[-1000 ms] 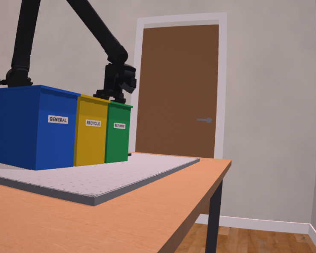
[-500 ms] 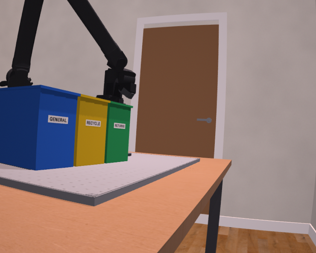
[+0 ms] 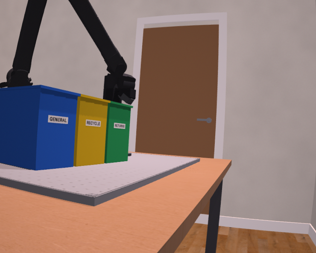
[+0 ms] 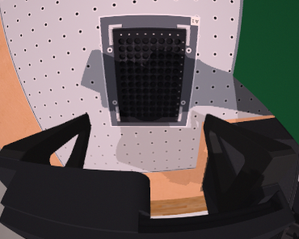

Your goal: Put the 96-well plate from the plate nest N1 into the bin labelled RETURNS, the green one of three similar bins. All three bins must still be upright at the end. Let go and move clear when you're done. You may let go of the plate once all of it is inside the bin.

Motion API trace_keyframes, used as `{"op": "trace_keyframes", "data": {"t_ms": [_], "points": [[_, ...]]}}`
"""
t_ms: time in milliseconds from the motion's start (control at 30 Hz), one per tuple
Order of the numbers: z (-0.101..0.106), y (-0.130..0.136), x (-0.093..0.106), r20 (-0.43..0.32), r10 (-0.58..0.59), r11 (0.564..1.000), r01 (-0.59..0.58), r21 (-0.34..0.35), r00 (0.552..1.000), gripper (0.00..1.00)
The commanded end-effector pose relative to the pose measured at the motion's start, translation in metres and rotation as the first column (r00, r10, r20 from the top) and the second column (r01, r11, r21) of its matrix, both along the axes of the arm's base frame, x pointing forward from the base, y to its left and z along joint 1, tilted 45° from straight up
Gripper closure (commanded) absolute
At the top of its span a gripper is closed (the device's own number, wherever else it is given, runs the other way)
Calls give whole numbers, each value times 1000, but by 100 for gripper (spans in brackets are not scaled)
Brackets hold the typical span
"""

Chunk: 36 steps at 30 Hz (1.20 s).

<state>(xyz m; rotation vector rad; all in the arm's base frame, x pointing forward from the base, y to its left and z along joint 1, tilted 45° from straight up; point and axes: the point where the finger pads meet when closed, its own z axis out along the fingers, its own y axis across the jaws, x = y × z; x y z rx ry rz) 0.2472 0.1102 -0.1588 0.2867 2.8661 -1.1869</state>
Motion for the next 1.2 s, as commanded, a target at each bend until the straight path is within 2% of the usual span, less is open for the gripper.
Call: {"op": "trace_keyframes", "data": {"t_ms": [0, 1167], "points": [[-8, -12, -1, -14, -5, 1000, 5, -6, 1000, 0], [-44, -49, -6, -15, -6, 1000, 6, -6, 1000, 0]]}}
